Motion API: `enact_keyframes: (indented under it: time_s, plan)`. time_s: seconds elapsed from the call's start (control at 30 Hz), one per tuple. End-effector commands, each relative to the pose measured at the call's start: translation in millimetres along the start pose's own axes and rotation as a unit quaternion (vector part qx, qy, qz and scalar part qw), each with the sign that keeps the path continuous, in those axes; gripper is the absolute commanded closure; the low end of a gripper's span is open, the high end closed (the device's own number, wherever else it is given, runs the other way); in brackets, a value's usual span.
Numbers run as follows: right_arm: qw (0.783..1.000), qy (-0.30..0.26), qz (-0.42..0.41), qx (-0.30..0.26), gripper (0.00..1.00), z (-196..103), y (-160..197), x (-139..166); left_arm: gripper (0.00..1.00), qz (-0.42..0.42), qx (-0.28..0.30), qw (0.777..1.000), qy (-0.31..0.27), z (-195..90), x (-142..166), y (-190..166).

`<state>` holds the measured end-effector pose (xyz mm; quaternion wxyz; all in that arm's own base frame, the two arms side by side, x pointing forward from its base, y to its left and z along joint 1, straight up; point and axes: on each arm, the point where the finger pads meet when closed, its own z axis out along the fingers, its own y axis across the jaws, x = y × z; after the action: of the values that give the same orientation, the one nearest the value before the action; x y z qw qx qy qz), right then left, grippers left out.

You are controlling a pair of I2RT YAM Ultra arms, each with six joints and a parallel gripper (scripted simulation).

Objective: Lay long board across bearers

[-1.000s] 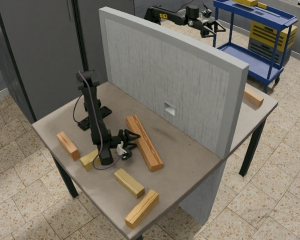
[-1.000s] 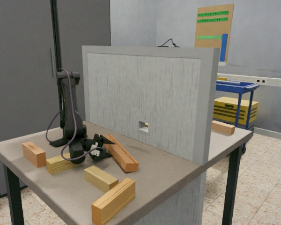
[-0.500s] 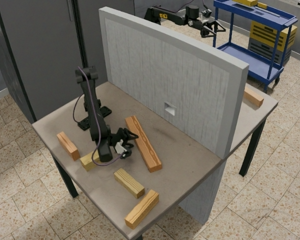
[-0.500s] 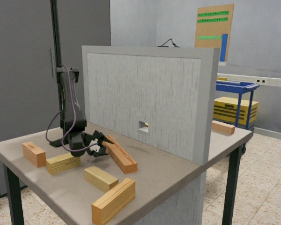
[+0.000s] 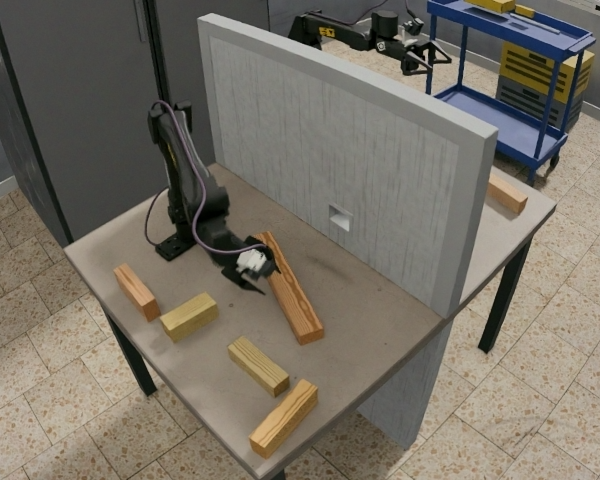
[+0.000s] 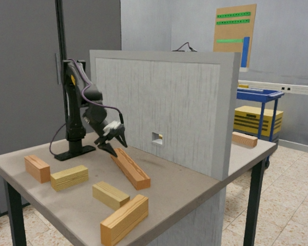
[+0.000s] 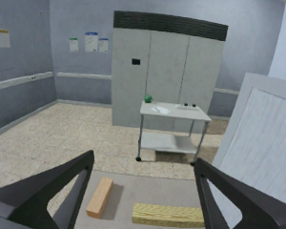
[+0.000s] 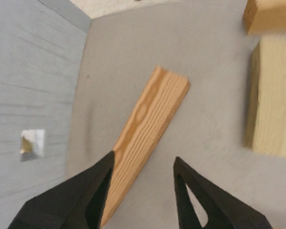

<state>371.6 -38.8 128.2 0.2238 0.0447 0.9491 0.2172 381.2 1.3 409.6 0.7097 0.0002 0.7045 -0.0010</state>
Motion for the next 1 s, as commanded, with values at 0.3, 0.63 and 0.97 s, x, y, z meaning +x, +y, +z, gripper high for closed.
enact_keyframes:
  time_s: [0.3, 0.63, 0.97]
  plan:
    - [0.943, -0.273, -0.142, 0.128, 0.42, -75, 59, -89, 0.0, -0.001, -0.002, 1.0, -0.026, -7, -16, 0]
    - [0.86, -0.459, -0.179, 0.133, 0.42, -170, 130, -121, 0.0, -0.001, -0.002, 1.0, -0.026, -7, -16, 0]
    - [0.85, -0.476, -0.183, 0.135, 0.42, -169, 142, -111, 0.0, -0.001, -0.002, 1.0, -0.026, -7, -16, 0]
